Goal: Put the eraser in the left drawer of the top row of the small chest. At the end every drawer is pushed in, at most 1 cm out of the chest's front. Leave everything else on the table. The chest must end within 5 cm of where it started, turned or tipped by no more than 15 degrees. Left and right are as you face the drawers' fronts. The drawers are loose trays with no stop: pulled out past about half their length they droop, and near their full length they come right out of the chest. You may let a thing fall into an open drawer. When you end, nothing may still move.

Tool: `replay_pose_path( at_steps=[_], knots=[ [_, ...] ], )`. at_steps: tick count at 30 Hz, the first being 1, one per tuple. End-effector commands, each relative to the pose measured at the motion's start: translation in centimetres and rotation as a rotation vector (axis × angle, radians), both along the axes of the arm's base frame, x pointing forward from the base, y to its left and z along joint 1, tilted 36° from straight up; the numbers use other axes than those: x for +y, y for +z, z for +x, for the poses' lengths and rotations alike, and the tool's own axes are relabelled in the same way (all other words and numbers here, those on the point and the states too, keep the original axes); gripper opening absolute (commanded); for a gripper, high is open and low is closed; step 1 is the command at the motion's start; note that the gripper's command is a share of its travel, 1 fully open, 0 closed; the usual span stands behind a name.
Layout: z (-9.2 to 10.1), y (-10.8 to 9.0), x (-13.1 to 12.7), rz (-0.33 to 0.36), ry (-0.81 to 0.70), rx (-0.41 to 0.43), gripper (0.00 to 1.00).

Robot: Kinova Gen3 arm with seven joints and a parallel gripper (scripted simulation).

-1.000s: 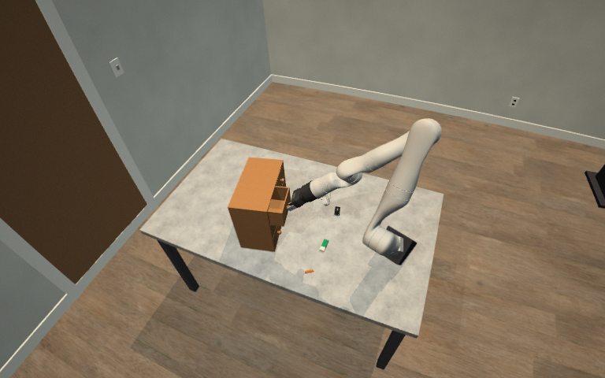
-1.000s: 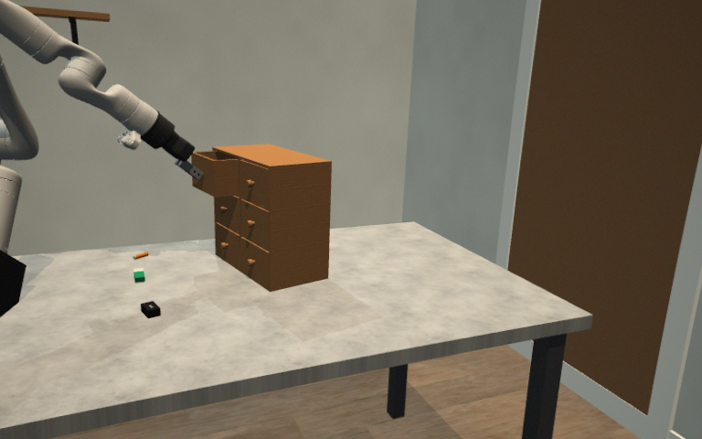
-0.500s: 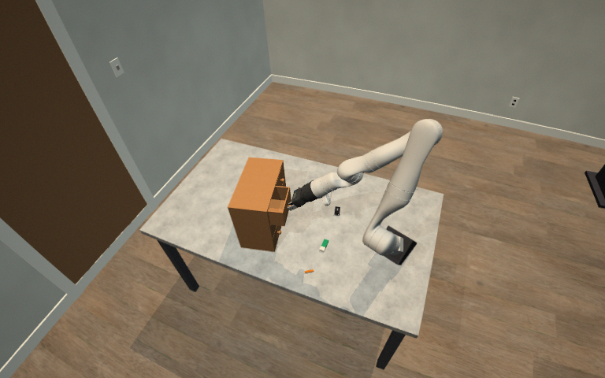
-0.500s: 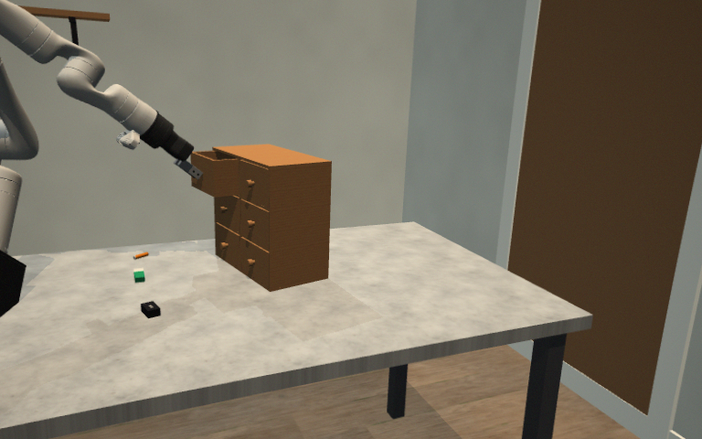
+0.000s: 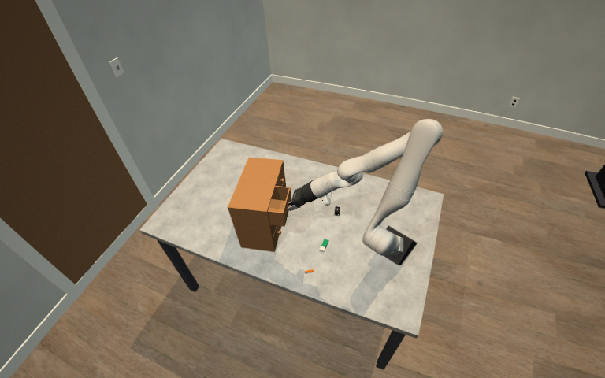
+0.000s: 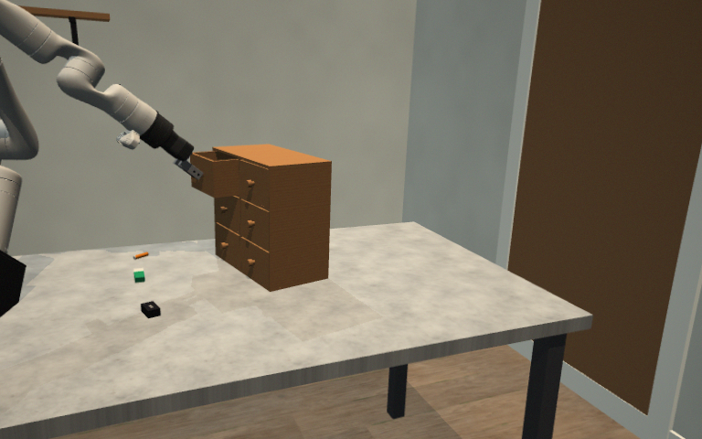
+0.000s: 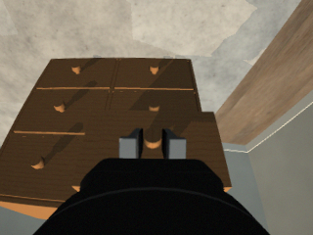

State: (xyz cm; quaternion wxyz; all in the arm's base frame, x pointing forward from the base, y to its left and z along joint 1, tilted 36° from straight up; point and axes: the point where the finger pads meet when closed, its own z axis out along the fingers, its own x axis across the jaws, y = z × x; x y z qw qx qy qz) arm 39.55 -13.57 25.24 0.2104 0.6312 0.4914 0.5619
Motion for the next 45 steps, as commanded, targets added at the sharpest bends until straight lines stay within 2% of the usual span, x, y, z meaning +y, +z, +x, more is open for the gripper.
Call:
replay_pose_path(
  at_steps=[1, 2, 3, 6, 7, 14, 20, 22, 28, 39, 45],
  knots=[
    [-0.2, -0.1, 0.2, -0.003, 0.008, -0.001, 0.55],
    [-0.2, -0.1, 0.2, -0.003, 0.008, -0.001, 0.55],
    [-0.2, -0.1, 0.2, -0.003, 0.008, -0.001, 0.61],
    [-0.2, -0.1, 0.2, -0.003, 0.008, -0.002, 0.61],
    [-0.2, -0.1, 0.2, -0.003, 0.008, -0.002, 0.67],
    [-0.3, -0.1, 0.2, -0.002, 0.009, -0.002, 0.67],
    [-2.2, -0.8, 0.4, 0.001, 0.010, 0.001, 0.67],
    [-2.2, -0.8, 0.4, 0.001, 0.010, 0.001, 0.67],
    [-4.7, -1.7, 0.5, -0.003, 0.010, 0.003, 0.67],
    [-5.2, -1.7, 0.3, -0.003, 0.007, 0.002, 0.67],
    [-6.8, -1.7, 0.1, -0.003, 0.007, 0.002, 0.67]
  ],
)
